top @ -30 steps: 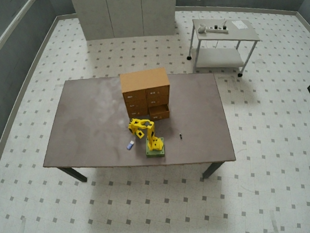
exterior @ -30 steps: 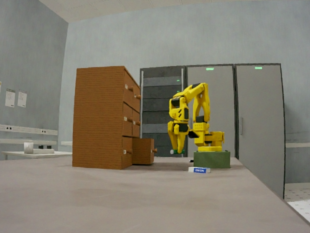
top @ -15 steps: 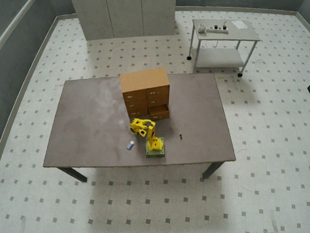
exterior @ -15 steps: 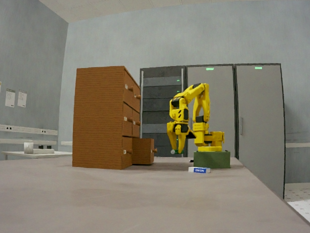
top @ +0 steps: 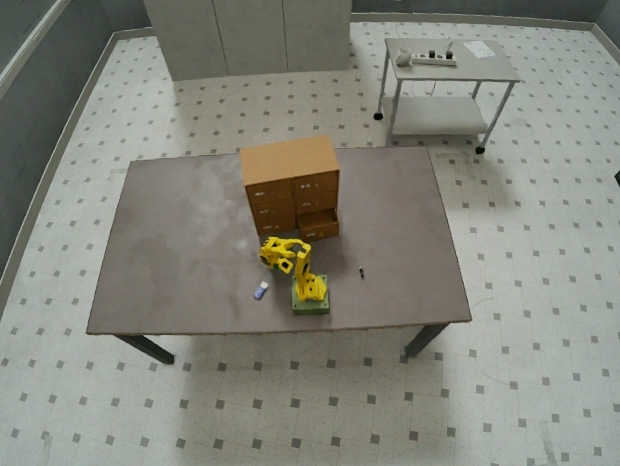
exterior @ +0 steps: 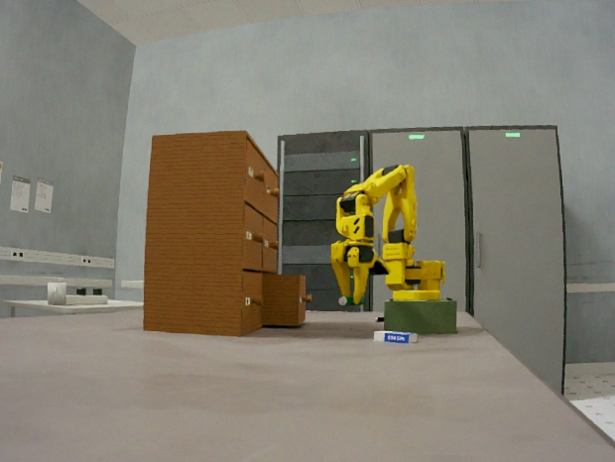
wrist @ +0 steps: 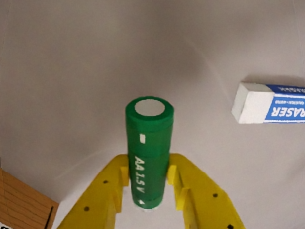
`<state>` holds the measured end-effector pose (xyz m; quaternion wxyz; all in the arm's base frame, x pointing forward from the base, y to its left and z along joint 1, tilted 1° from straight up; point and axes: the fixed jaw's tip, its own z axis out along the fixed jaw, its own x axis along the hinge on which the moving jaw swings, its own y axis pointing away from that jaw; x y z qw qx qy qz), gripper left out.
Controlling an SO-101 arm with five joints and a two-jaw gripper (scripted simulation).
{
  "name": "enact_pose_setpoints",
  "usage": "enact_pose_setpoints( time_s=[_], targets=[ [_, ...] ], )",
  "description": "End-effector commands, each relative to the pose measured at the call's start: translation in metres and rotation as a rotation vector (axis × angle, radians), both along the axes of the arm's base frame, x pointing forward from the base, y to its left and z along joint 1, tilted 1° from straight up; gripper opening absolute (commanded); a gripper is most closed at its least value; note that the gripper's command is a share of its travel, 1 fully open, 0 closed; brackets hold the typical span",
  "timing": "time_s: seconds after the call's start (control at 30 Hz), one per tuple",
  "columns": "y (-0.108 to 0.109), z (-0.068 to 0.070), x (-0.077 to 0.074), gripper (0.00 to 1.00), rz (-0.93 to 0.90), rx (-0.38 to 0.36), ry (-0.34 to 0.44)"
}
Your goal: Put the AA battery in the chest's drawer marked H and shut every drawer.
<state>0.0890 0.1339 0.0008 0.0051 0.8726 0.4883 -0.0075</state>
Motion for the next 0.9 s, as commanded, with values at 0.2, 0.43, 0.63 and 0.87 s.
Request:
enact_pose_setpoints(
  time_s=[0.2, 0.43, 0.63, 0.87],
  targets=[
    [-0.001, 0.000, 0.000, 0.00, 0.003, 0.008, -0.003],
    [-0.011, 0.001, 0.009, 0.00, -0.076, 0.008, -0.003],
    [-0.033, 0.001, 0.022, 0.00, -0.234, 0.008, -0.005],
    [-0.055, 0.002, 0.031, 0.00, -0.391, 0.008, -0.006]
  ],
)
